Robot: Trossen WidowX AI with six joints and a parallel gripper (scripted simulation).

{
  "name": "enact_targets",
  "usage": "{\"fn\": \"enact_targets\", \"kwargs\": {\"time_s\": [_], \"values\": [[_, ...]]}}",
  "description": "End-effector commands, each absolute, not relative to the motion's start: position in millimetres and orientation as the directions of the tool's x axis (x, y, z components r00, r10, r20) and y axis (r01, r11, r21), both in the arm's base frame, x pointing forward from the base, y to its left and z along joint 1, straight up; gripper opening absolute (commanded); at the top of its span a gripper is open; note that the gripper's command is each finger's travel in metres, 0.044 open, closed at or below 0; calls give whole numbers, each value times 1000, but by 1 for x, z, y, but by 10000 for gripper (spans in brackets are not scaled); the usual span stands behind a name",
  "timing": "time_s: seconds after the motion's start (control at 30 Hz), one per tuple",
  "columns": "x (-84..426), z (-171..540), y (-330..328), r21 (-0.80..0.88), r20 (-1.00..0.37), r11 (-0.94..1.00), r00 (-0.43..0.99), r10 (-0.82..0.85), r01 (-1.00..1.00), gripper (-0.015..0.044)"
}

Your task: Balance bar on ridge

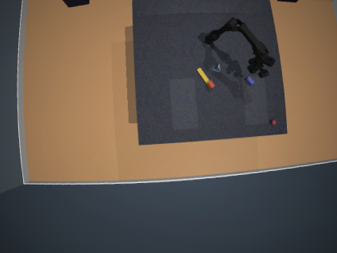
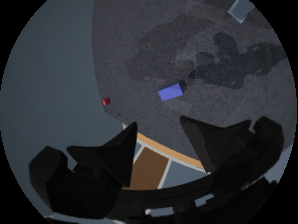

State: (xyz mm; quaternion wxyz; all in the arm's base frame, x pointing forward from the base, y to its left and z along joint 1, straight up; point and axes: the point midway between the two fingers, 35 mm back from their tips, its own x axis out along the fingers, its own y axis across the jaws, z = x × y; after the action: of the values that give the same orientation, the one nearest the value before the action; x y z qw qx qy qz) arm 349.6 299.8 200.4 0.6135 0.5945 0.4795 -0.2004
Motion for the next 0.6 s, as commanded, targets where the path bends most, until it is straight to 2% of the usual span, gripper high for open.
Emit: {"fn": "enact_targets", "kwargs": {"time_s": [0.0,0.57], "values": [[361,196,273,501,-847,143,450,282,853,315],[391,180,165,358,-917,-163,379,125,919,315]]}}
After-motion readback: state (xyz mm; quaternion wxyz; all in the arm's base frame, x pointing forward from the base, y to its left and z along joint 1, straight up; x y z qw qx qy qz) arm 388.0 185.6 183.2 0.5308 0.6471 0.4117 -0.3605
